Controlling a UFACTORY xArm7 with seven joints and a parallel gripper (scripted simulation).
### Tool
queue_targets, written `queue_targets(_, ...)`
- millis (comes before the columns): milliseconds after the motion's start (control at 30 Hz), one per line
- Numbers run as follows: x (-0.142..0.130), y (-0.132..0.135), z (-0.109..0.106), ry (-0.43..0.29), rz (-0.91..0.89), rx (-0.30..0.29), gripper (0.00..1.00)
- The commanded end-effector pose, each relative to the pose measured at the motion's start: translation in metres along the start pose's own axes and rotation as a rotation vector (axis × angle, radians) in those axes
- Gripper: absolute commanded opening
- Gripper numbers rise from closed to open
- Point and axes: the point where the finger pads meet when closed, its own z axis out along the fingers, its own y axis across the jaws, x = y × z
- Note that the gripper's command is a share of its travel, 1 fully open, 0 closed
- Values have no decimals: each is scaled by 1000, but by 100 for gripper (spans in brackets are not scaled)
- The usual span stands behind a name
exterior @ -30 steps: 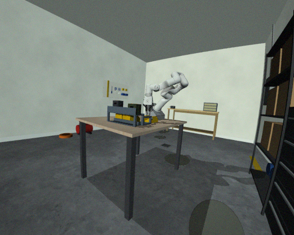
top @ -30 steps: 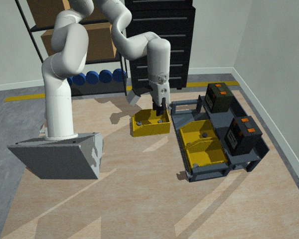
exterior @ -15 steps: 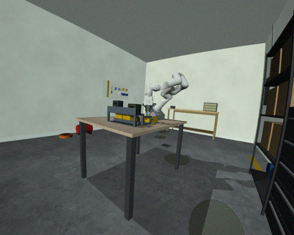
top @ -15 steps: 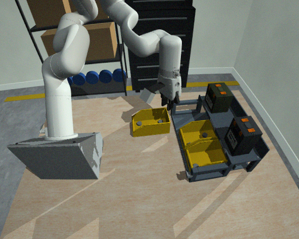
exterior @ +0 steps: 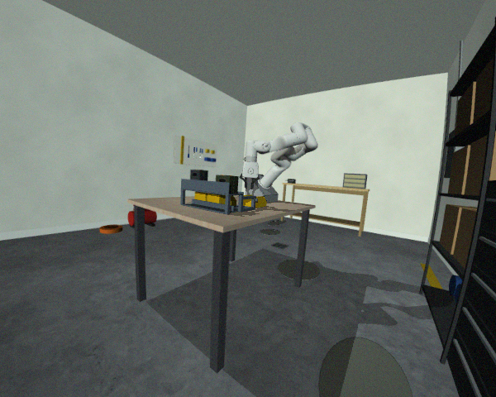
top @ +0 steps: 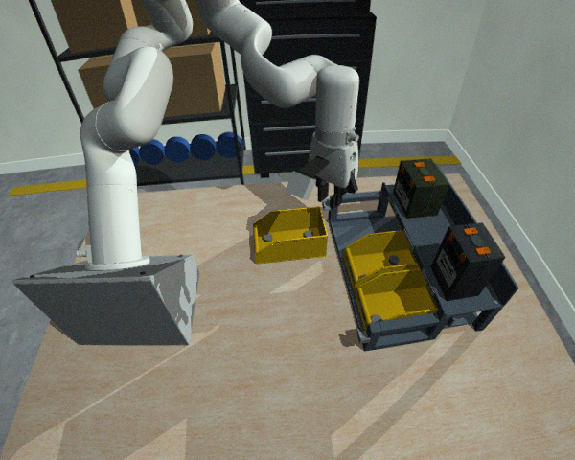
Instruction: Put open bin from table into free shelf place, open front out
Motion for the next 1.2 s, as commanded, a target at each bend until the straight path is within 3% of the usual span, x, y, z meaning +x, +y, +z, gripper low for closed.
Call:
queue_targets(0, -3, -3, -2, -6, -41, -2, 33)
queue_targets(233, -3, -3, -2, -6, -41, -2, 33)
queue_targets(400, 7, -1, -2, -7, -299, -1, 33)
queue_targets(800, 7, -1, -2, -7, -299, -1, 33)
queue_targets(967, 12, 0, -2, -7, -557, 1, 33)
queue_targets(1167, 12, 0, -2, -7, -557, 1, 33)
